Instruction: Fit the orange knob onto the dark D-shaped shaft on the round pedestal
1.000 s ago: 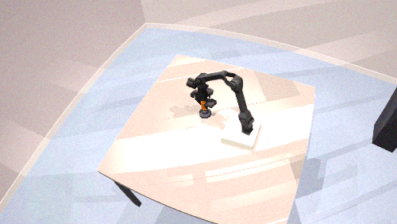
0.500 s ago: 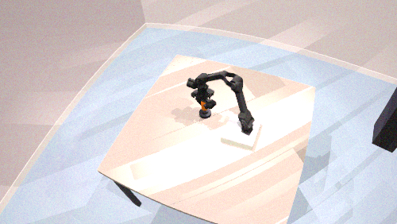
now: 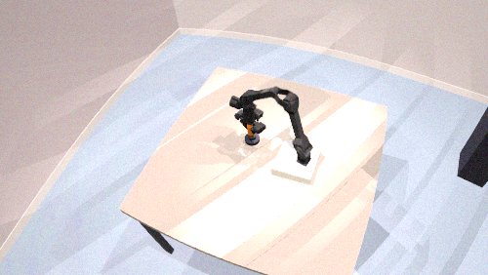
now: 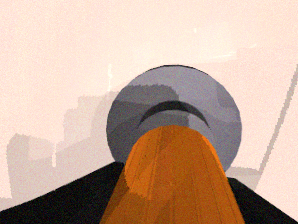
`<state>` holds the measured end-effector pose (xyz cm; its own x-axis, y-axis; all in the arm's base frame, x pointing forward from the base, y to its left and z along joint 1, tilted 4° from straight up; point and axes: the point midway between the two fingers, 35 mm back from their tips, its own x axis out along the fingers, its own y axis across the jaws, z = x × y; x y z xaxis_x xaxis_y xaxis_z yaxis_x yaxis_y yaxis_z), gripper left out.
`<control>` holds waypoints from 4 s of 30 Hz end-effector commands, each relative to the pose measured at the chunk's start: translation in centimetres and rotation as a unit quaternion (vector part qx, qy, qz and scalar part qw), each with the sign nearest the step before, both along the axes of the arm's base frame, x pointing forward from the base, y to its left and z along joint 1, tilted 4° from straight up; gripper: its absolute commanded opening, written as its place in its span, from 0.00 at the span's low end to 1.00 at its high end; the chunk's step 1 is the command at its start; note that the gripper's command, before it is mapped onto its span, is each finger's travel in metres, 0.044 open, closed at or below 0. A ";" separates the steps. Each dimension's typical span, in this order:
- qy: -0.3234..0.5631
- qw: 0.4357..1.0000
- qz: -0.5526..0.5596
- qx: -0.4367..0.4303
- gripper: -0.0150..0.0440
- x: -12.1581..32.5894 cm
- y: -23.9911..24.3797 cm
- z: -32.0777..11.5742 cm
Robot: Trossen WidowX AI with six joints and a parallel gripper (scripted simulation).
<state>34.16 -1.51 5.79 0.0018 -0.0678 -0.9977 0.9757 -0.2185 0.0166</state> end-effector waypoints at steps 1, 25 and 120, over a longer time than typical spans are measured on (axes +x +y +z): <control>-0.002 1.000 -0.003 -0.001 0.25 0.1 0.0 0.1; -0.009 0.994 -0.107 -0.001 0.25 0.0 0.0 0.0; -0.017 0.973 -0.232 0.000 0.25 0.2 0.1 0.6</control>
